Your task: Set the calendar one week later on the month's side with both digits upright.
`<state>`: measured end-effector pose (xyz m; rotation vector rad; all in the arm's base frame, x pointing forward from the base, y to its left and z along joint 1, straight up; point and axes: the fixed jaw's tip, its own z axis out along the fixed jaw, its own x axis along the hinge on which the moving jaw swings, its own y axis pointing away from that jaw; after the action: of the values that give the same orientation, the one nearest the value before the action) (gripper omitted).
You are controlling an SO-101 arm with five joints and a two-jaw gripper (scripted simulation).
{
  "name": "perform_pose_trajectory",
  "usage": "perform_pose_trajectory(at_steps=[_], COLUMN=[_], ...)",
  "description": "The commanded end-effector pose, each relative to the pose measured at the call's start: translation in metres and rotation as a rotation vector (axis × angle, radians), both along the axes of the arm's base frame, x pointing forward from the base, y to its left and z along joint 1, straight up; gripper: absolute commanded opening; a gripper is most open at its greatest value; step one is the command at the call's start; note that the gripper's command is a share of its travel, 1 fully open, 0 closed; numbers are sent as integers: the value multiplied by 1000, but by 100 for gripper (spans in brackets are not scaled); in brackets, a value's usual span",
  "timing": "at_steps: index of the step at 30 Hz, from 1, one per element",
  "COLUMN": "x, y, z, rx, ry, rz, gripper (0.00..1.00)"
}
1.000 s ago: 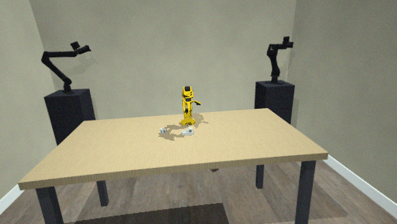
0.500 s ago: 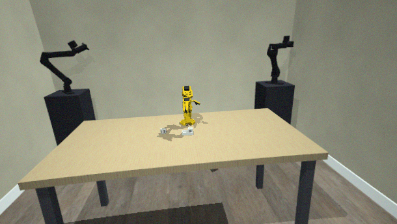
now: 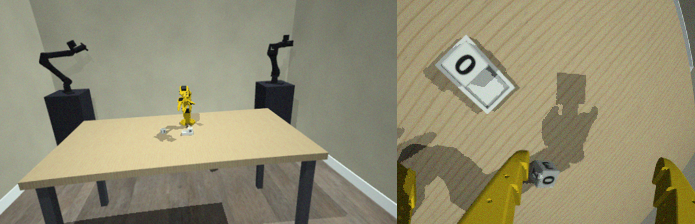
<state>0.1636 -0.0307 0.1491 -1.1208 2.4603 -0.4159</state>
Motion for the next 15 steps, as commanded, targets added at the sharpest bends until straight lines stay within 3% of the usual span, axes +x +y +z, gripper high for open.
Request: perform_pose_trajectory(at_steps=[1, 15], x=[6, 10], y=[-10, -65], z=[8, 13], rx=[49, 301], ry=[-45, -152], rz=[-154, -900], gripper=[35, 35])
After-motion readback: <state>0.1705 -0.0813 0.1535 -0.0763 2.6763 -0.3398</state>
